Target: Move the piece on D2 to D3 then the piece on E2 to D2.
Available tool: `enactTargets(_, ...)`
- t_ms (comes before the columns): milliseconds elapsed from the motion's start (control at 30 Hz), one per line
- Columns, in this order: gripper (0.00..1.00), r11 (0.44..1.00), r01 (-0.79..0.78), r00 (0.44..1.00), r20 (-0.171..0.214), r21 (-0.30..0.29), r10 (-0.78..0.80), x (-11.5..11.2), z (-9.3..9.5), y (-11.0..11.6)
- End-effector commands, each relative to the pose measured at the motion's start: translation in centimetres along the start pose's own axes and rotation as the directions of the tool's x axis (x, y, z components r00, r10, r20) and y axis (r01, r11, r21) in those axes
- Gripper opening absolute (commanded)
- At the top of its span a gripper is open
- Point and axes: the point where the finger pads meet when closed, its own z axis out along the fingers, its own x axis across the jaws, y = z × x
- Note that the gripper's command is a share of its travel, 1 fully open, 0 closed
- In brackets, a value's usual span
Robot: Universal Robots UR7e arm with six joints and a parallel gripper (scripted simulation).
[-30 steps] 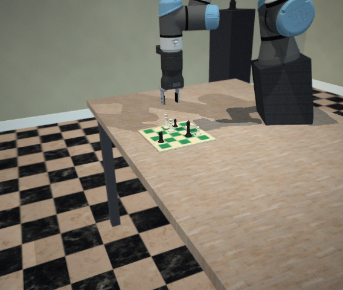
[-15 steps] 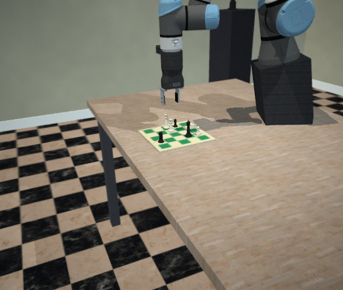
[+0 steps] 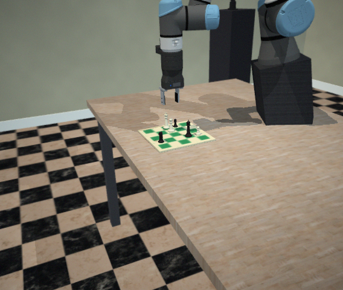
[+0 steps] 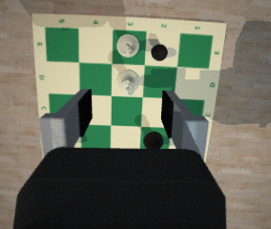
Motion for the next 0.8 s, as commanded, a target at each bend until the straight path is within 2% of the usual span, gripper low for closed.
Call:
enactTargets(0, 1.00, 0.998, 0.055, 0.998, 0.001, 0.000, -0.055, 0.1, 0.1, -0.3)
enactTargets(167, 1.00, 0.987, 0.161, 0.987, 0.001, 0.000, -0.161, 0.3, 0.3, -0.7)
enactTargets(333, 1.00, 0.953, 0.304, 0.953, 0.001, 0.000, -0.304, 0.6, 0.5, -1.3)
enactTargets(400, 1.00, 0.953, 0.304, 0.953, 0.001, 0.000, -0.304, 0.6, 0.5, -1.3)
enactTargets(567, 1.00, 0.884, 0.468, 0.884, 0.000, 0.000, -0.468, 1.0, 0.9, -1.8)
enactTargets(767, 1.00, 0.754, 0.657, 0.754, 0.000, 0.000, -0.657, 1.6, 1.2, -2.4)
